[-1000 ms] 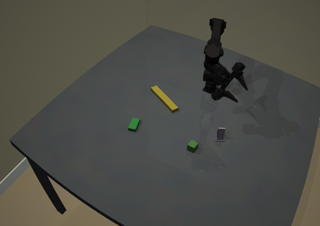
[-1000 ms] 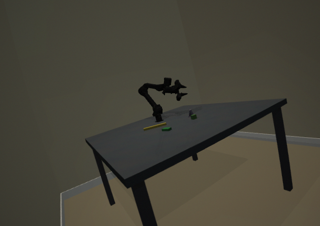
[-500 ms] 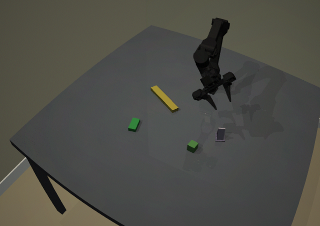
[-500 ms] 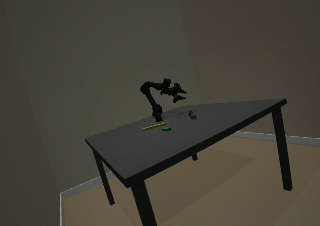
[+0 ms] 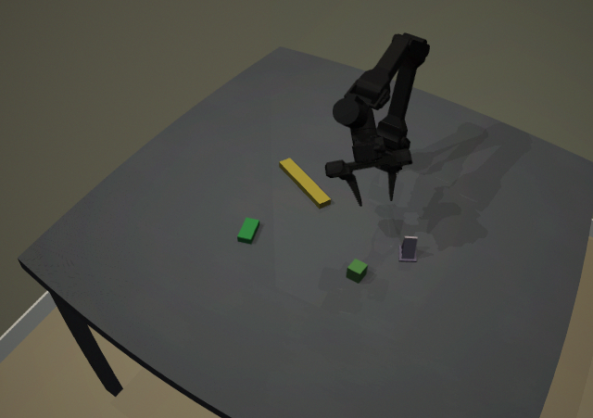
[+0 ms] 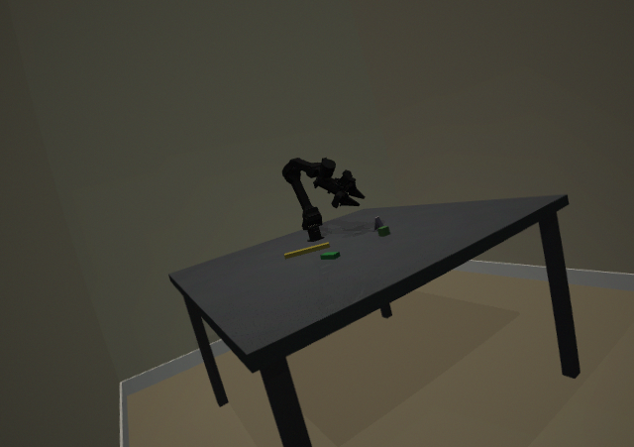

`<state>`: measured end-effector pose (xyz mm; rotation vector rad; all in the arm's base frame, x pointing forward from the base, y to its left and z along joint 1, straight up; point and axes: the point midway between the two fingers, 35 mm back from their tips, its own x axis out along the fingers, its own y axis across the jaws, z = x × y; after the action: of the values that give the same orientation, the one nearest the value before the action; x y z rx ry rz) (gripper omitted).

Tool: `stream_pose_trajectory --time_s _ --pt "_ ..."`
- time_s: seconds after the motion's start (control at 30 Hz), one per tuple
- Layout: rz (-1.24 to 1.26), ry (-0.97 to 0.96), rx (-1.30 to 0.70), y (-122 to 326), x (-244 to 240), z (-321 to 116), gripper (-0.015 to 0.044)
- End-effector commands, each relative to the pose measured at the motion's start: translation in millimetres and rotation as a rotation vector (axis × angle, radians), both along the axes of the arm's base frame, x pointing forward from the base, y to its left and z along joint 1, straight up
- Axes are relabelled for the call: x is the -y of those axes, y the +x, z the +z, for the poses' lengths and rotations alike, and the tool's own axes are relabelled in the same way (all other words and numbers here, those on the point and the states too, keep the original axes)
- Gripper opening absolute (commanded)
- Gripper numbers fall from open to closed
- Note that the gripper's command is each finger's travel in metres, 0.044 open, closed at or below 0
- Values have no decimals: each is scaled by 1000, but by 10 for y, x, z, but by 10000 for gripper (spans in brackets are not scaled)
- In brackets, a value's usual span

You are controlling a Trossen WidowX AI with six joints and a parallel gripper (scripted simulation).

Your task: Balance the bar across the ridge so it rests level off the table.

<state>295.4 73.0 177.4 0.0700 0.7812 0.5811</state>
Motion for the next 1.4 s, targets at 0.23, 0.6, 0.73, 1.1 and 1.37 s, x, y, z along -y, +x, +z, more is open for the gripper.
stream_pose_trajectory --time_s 0.23,0.6,0.73,1.1,1.37 --pt "40 -263 -14 23 501 -201 315" --pt "144 -503 -86 -96 1007 -382 315" --pt "197 -578 -123 -169 1182 -436 315" --pt "388 -735 -243 -443 1624 -550 315" --pt "561 -799 -335 -696 1903 -596 315"
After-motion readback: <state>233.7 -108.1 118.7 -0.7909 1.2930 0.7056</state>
